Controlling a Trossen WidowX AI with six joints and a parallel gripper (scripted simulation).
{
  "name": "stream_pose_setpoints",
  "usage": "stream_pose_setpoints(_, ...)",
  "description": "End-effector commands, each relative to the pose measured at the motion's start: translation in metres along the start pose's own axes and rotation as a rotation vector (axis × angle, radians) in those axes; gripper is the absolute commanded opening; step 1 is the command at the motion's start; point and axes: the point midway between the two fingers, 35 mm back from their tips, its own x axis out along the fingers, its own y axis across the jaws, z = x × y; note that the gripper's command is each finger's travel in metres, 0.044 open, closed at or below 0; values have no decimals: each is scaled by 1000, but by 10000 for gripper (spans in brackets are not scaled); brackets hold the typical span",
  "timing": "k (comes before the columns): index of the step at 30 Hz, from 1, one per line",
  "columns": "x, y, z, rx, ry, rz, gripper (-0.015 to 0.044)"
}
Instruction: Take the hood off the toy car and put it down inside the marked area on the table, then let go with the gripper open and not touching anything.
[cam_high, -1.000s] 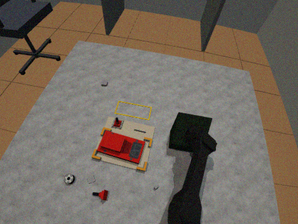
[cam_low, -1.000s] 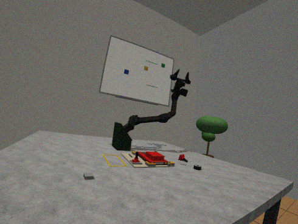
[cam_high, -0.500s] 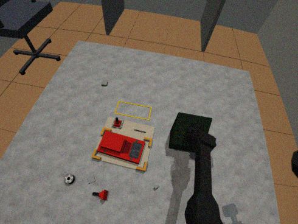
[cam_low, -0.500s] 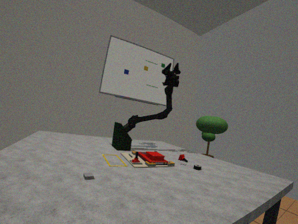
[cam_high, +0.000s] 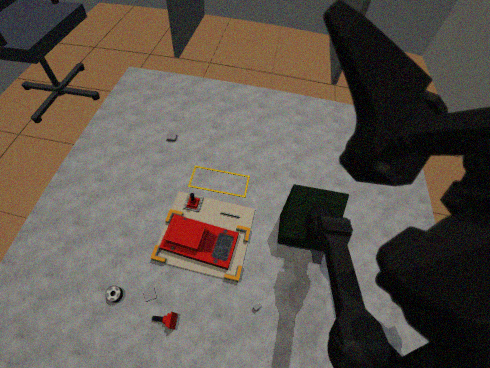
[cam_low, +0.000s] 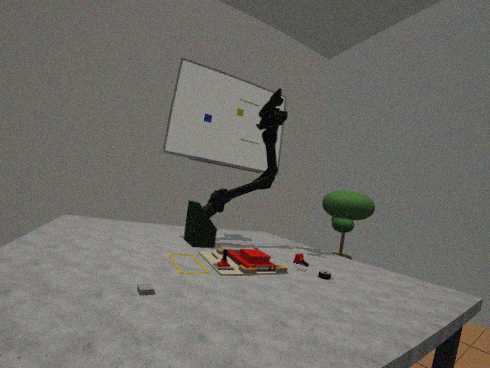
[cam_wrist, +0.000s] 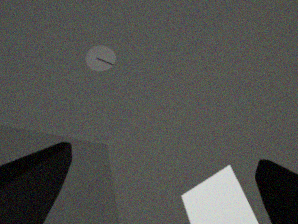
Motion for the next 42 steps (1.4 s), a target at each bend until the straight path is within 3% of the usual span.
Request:
stream_pose_setpoints(1,28,39,-10,173,-34,108,440)
stream_pose_setpoints(13,82,127,2,459,-71,357,440)
stream_pose_setpoints(23,114,230,28,752,-45,679,440)
stream_pose_setpoints(33,117,327,74,959,28,1004,440)
stream_pose_setpoints(42,93,419,117,1096,202,1337,440)
